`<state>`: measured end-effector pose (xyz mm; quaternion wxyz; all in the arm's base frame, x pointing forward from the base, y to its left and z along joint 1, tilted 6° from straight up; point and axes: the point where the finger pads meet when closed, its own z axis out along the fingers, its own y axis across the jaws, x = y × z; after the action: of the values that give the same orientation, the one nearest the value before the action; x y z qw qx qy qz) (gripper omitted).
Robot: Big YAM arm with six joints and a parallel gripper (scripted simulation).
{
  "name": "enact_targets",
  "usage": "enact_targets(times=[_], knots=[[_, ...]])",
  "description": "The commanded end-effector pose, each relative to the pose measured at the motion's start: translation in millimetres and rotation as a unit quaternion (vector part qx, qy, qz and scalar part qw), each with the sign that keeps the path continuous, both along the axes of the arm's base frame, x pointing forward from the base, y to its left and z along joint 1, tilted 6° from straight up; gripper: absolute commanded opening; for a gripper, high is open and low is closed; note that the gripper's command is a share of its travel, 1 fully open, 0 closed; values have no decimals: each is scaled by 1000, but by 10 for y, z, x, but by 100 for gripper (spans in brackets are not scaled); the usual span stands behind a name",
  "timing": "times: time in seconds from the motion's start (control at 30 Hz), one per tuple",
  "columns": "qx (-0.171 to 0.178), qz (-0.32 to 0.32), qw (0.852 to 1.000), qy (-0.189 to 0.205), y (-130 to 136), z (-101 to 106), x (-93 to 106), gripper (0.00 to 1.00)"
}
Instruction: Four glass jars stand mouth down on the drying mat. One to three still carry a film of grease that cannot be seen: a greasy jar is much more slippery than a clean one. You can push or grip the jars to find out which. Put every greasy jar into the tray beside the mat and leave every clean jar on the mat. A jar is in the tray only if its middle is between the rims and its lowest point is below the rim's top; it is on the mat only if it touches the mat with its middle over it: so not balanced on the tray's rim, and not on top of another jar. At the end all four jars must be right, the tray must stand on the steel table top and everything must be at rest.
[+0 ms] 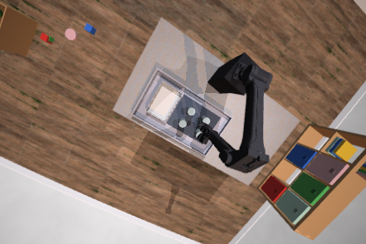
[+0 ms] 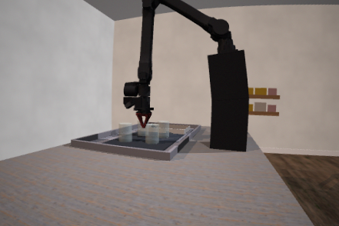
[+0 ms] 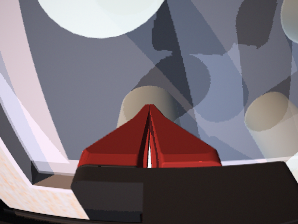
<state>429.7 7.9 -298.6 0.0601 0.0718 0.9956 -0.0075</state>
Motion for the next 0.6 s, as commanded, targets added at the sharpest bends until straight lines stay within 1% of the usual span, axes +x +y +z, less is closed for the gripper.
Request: enact_targets(times=[0.0, 0.57], knots=[[-2, -3, 1000, 6, 25, 16, -98, 0], [-2, -3, 1000, 6, 28, 14, -118, 0]])
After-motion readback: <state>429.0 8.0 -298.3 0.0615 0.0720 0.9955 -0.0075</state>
